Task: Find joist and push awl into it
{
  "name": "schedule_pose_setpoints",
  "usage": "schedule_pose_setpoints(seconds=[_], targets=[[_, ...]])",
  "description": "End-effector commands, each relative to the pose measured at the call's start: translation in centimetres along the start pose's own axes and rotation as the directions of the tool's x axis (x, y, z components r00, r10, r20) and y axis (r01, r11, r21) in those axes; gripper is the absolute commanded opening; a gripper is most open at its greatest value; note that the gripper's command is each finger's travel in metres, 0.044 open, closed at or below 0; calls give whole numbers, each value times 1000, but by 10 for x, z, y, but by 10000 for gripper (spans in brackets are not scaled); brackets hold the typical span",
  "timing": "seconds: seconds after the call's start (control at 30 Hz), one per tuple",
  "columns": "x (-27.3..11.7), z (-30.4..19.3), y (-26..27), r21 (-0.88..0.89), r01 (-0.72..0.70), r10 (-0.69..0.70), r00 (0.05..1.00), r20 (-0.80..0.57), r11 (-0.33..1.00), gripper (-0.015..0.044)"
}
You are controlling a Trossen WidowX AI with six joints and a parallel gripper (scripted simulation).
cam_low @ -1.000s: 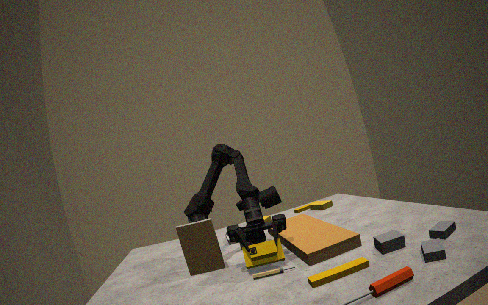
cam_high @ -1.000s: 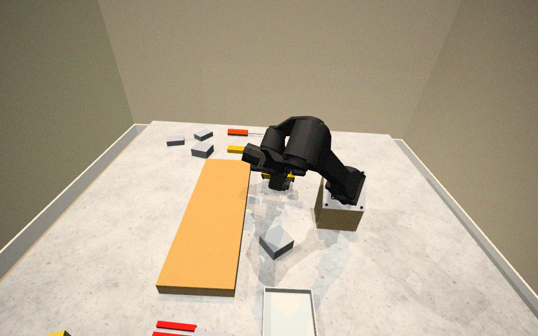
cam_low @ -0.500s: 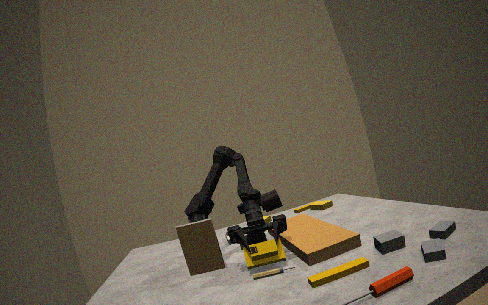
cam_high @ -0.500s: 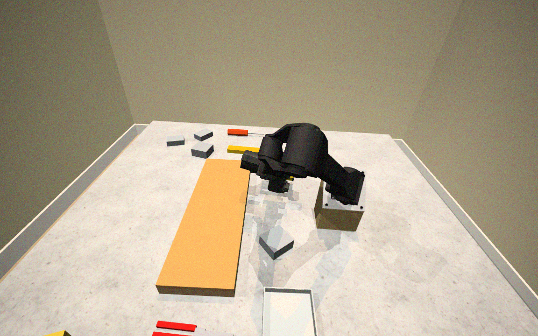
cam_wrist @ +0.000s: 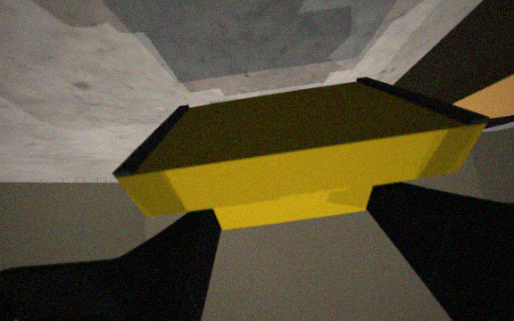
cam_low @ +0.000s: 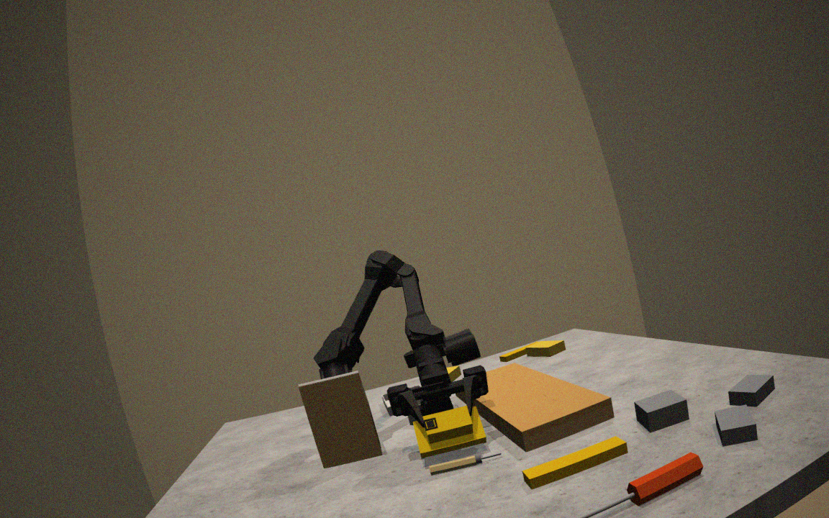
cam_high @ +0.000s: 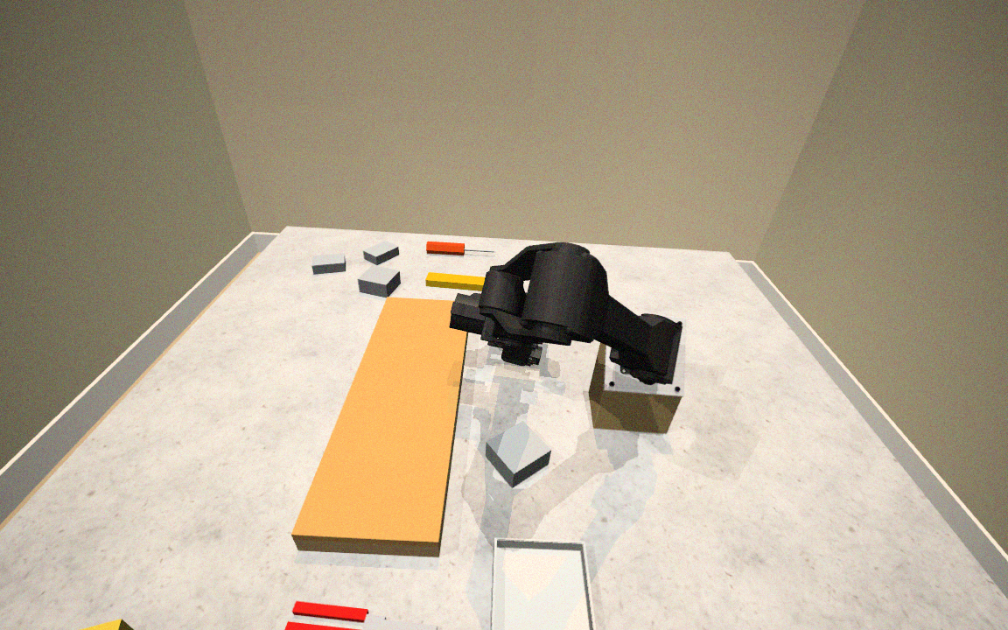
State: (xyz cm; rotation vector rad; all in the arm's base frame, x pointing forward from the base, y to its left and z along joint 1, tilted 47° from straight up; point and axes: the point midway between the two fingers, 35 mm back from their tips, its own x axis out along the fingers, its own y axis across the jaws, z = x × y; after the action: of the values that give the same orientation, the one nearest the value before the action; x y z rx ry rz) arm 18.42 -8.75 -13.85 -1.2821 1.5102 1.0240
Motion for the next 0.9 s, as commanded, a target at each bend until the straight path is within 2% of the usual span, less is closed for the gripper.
schedule_pose_setpoints(seconds=[0.0, 0.17, 0.87], targets=[[0, -4, -1, 1, 5, -5, 1000, -10, 1000, 0], [-3, -25, -4, 5, 25, -24, 998, -65, 1000, 0], [5, -4, -5, 4, 17, -17, 999, -50, 1000, 0]])
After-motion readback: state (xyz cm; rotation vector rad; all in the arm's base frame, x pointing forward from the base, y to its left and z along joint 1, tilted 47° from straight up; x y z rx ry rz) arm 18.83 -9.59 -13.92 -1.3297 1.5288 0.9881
